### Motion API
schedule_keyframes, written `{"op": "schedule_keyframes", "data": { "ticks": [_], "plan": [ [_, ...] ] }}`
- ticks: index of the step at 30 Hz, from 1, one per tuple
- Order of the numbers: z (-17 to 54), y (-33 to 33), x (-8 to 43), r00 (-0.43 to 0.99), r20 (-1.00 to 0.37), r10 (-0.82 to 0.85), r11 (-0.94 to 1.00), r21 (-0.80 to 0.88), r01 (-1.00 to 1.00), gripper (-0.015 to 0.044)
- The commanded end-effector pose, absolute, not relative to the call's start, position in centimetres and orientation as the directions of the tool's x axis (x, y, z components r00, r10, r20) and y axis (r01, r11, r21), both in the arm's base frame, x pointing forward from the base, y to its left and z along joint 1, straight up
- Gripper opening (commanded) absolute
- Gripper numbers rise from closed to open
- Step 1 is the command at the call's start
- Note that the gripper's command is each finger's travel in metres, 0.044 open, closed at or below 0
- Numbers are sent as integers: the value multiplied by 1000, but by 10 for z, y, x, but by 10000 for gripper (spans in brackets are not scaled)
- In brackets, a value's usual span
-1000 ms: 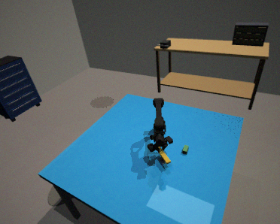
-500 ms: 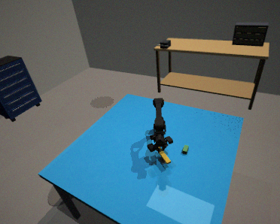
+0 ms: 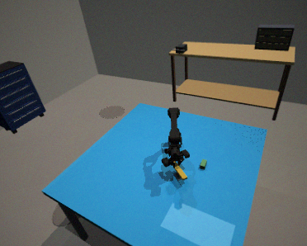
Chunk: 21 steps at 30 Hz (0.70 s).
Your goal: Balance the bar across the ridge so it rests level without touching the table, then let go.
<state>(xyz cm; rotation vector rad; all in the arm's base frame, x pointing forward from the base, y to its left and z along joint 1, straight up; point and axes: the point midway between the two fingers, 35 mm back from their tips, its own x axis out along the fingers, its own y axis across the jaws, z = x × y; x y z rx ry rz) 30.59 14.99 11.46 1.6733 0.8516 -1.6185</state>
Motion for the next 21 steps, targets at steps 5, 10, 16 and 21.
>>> {"op": "schedule_keyframes", "data": {
  "ticks": [5,10,16,21],
  "plan": [
    [113,150,306,25,-1000,12,-580,13,815,0],
    [112,150,305,25,-1000,12,-580,13,815,0],
    [112,150,305,25,-1000,12,-580,13,815,0],
    [111,150,305,25,-1000,12,-580,13,815,0]
  ]
}}
